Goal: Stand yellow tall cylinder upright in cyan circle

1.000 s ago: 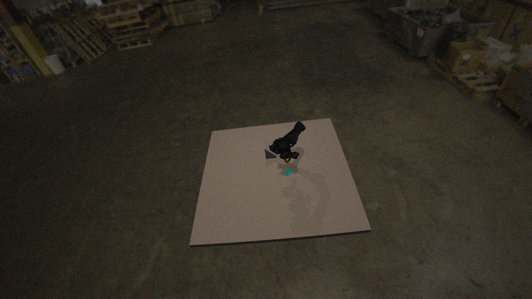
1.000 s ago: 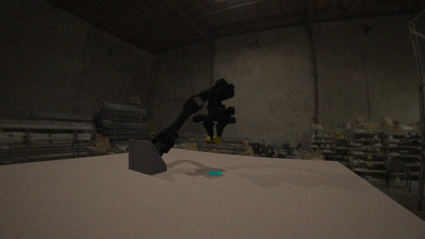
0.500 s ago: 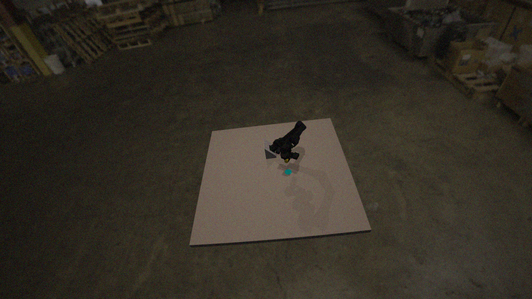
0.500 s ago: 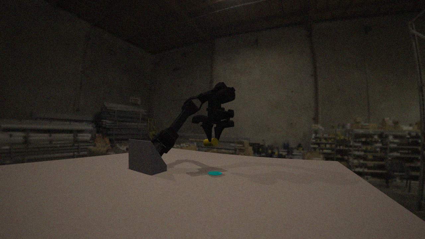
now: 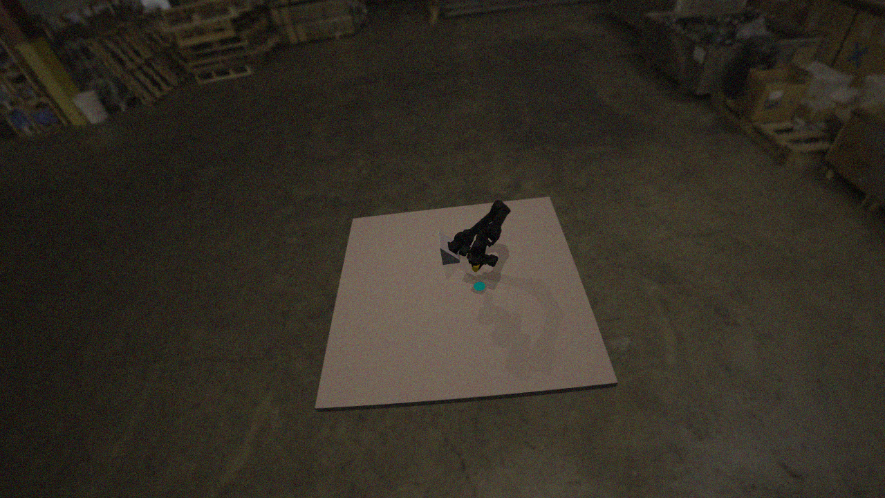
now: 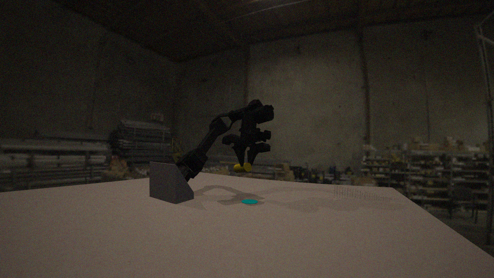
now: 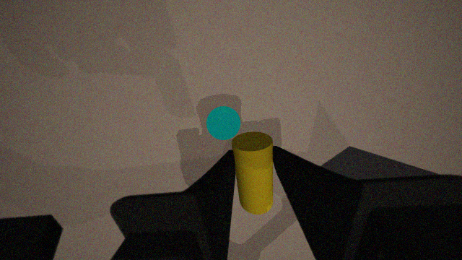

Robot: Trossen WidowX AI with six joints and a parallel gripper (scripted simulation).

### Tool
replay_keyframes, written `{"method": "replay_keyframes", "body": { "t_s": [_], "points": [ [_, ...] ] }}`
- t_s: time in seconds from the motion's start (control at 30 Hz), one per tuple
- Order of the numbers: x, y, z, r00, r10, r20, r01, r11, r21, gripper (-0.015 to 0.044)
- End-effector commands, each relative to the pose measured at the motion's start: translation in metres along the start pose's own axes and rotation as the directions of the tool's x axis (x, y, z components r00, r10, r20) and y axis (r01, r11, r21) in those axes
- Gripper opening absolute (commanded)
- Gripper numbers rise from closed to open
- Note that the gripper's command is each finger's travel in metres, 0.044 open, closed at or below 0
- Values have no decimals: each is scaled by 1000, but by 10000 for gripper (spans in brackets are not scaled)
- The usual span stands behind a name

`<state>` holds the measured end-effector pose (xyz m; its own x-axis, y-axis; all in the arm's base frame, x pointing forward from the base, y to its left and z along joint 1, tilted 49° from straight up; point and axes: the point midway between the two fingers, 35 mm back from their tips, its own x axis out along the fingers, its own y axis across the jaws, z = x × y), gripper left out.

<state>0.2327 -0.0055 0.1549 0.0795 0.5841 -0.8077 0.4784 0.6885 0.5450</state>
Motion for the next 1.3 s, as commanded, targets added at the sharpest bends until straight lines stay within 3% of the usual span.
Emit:
{"method": "replay_keyframes", "body": {
  "t_s": [0.0, 1.27],
  "points": [
    [2, -1, -2, 1000, -23, 16, 23, 1000, -6, 105],
    [15, -9, -10, 968, -178, 177, 189, 981, -50, 105]
  ]
}}
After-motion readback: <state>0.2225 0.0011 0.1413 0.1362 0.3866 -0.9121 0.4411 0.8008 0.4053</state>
